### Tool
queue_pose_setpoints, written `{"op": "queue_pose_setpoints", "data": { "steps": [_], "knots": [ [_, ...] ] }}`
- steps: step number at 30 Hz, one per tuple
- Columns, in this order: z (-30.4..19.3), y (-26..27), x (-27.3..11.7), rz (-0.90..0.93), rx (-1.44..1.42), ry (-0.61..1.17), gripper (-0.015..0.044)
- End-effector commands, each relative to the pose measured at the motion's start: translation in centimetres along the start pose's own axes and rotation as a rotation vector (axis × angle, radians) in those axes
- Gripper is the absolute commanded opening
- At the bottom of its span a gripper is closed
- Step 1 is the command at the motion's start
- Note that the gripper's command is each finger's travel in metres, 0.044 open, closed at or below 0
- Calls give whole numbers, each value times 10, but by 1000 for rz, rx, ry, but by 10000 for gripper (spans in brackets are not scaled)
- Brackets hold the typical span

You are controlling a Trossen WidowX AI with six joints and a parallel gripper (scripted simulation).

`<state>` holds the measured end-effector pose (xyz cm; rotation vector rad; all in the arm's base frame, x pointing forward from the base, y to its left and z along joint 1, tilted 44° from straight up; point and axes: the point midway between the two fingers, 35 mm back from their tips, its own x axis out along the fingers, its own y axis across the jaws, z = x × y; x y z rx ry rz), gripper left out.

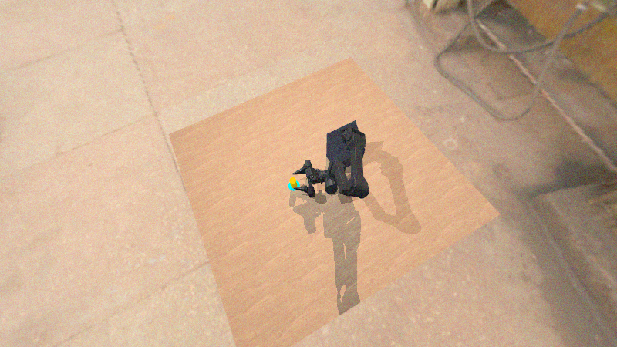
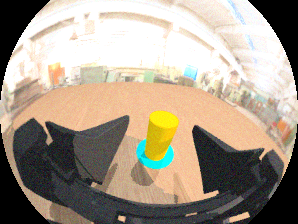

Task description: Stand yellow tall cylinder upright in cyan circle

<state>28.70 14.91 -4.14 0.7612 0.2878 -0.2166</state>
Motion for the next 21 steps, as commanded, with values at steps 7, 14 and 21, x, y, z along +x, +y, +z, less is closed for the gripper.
{"op": "queue_pose_setpoints", "data": {
  "steps": [7,14,21],
  "knots": [
    [31,2,1,-6,8,-1,400],
    [69,1,-3,-2,11,-6,400],
    [86,-2,-5,-2,1,-5,400]
  ]
}}
